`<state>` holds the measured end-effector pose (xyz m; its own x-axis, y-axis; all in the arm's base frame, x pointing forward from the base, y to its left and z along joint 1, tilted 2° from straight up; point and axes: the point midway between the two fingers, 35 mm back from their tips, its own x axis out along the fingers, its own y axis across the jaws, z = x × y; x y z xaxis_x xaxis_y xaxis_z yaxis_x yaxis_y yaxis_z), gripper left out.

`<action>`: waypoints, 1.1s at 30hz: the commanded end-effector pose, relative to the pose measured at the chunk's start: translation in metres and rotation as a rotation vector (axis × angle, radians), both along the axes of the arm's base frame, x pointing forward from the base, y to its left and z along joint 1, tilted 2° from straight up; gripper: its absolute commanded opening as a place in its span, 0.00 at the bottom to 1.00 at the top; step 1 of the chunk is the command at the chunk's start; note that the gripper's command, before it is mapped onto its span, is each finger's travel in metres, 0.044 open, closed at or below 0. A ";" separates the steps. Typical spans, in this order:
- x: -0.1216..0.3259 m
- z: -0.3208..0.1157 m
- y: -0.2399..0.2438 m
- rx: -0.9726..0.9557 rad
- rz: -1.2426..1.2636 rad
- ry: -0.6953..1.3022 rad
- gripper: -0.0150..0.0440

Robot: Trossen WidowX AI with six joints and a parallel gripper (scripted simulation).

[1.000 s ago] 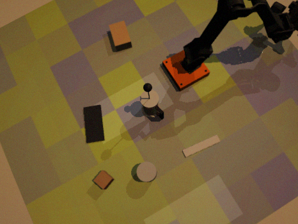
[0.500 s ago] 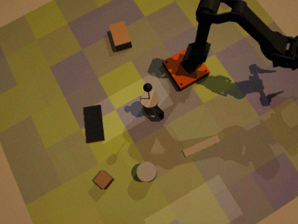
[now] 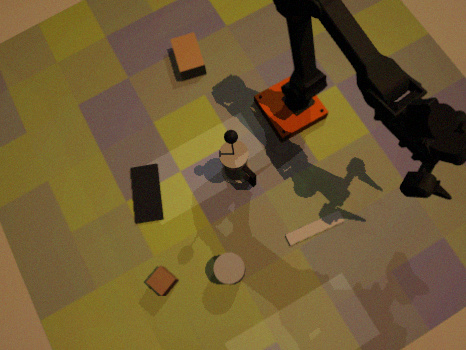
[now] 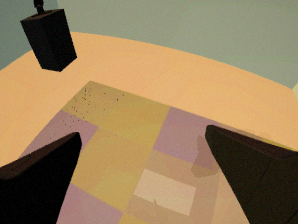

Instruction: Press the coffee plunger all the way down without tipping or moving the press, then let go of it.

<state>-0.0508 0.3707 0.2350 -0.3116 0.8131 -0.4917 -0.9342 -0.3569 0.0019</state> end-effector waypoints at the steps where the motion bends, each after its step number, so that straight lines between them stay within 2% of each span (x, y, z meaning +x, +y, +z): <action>1: 0.070 0.019 -0.020 -0.003 -0.242 -0.006 1.00; 9: 0.185 0.046 -0.098 -0.019 -0.739 -0.010 1.00; 15: 0.236 0.061 -0.185 -0.028 -1.126 -0.011 1.00; 20: 0.251 0.069 -0.262 -0.033 -1.453 -0.012 1.00; 24: 0.243 0.073 -0.319 -0.035 -1.710 -0.013 1.00; 28: 0.240 0.069 -0.328 -0.035 -1.753 -0.013 1.00; 33: 0.240 0.037 -0.328 -0.035 -1.750 -0.013 1.00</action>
<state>0.1911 0.0471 0.2926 0.8458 0.1654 -0.5072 -0.2057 0.9783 -0.0239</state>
